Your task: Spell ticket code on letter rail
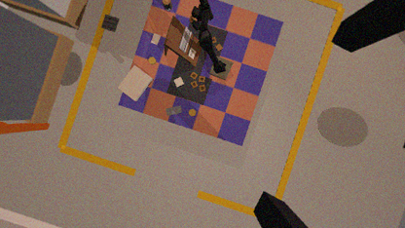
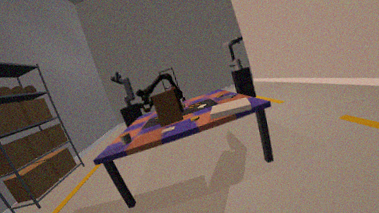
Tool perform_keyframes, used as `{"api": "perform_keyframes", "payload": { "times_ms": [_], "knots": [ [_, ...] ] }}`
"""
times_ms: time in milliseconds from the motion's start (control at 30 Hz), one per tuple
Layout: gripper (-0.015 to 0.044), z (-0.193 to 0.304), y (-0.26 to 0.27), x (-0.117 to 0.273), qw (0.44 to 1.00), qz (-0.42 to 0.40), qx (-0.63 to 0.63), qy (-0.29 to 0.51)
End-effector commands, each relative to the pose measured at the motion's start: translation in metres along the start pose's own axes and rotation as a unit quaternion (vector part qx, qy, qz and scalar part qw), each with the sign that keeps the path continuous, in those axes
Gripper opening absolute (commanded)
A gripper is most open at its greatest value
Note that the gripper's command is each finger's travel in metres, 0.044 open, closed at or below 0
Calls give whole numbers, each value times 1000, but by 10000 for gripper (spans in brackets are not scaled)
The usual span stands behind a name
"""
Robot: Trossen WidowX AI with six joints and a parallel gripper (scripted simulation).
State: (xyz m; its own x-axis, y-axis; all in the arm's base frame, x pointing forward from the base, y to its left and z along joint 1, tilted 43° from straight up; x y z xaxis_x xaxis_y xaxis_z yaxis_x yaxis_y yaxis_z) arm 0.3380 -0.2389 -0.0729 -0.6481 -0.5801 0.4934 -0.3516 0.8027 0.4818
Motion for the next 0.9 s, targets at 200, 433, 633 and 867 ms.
{"api": "perform_keyframes", "payload": {
  "times_ms": [200,433,633,867],
  "knots": [
    [0,-4,-5,0,1000,-8,0,-25],
    [0,-4,-3,1,1000,-8,0,-25],
    [0,-4,0,1,1000,-8,0,-25],
    [0,-4,3,1,1000,-9,0,-25]
  ]
}}
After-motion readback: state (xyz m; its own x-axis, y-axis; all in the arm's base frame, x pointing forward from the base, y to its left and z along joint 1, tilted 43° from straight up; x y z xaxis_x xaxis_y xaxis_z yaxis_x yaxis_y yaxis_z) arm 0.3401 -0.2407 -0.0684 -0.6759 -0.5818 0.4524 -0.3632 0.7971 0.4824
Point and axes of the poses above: the point midway between the two fingers, 35 mm back from their tips, its own x axis back along the fingers, its own y axis across the jaws, z = x × y, the point moved 8 cm from there along x, back along the fingers, and after that the axes turned 15 degrees about x, right-handed, at the moved point
